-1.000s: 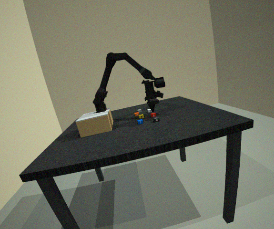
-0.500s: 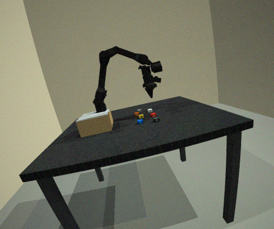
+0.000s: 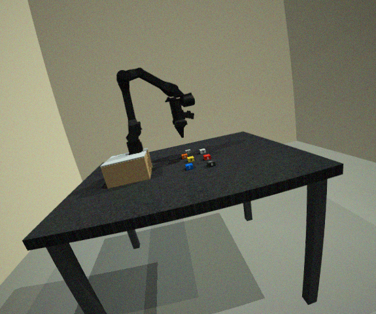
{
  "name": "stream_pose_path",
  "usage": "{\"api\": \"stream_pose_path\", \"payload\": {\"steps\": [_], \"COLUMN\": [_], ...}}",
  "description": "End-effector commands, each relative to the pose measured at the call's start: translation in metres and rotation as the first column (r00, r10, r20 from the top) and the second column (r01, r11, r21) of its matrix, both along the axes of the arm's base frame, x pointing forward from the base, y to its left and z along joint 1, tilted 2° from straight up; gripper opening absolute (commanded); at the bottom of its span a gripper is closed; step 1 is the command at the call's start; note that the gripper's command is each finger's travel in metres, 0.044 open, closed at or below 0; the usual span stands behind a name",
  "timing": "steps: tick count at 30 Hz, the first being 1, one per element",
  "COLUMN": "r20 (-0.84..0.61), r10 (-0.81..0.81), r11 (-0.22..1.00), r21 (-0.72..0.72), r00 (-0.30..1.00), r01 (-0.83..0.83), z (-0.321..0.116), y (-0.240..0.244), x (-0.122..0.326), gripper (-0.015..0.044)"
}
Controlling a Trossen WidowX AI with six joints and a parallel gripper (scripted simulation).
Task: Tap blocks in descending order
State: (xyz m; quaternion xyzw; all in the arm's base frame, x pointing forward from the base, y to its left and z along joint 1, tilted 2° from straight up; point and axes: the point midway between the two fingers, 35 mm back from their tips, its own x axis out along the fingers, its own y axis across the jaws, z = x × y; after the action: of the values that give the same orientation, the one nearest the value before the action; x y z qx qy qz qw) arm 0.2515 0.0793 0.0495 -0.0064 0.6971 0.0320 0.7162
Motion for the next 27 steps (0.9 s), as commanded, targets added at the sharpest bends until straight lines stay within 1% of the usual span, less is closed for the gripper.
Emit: {"api": "stream_pose_path", "payload": {"steps": [1,3,5,27], "r20": [-0.02,-0.017,-0.012,-0.012], "r10": [0.012,0.004,-0.009,-0.011], "r11": [1.0,1.0,1.0,1.0], "r21": [-0.005,-0.005,-0.004,-0.004], "r00": [1.0,1.0,1.0,1.0], "r01": [-0.012,-0.005,0.009,0.011], "z": [-0.034,-0.058,-0.07,-0.101], "y": [0.001,0.001,0.002,0.003], "x": [-0.003,-0.004,-0.004,-0.004], "gripper": [0.002,0.002,0.002,0.002]}}
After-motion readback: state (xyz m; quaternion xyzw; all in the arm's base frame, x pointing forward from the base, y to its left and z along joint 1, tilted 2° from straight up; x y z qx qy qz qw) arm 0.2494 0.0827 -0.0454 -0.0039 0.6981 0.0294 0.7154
